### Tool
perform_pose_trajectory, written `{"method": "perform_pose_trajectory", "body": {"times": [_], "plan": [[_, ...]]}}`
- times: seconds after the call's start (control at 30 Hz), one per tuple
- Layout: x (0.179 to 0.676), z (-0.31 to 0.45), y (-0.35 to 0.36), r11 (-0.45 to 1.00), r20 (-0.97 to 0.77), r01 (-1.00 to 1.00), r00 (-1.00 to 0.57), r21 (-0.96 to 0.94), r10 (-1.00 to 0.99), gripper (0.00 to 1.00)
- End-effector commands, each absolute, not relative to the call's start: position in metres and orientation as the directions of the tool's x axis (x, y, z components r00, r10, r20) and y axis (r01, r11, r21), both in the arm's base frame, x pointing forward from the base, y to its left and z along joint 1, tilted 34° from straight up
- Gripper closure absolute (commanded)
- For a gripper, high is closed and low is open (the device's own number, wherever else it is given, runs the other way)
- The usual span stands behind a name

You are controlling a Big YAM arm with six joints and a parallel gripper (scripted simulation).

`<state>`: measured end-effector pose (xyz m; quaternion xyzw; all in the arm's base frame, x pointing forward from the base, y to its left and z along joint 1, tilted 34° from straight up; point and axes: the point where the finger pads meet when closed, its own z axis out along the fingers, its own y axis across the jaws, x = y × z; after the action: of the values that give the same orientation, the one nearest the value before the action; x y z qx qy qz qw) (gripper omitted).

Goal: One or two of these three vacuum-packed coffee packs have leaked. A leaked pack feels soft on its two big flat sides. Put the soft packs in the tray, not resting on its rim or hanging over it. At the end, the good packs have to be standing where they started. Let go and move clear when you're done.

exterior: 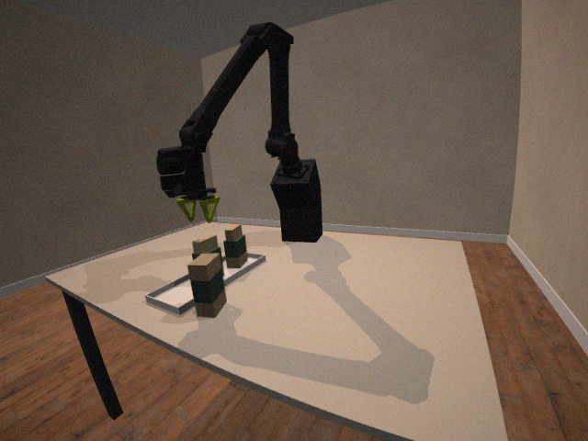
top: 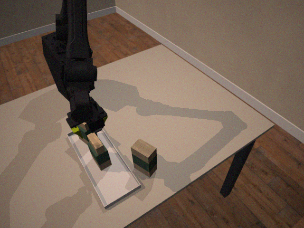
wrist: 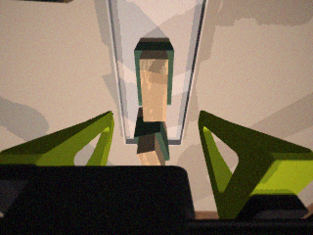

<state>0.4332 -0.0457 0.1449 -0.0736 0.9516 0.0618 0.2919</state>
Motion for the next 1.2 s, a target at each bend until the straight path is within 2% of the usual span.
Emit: {"method": "perform_pose_trajectory", "body": {"times": [0.0, 1.17], "plan": [[0.433, 0.145, -0.049, 0.982, -0.556, -0.174, -0.825, 0.076, -0.103, 0.22], [0.435, 0.151, -0.049, 0.982, -0.570, -0.175, -0.815, 0.070, -0.105, 0.22]]}}
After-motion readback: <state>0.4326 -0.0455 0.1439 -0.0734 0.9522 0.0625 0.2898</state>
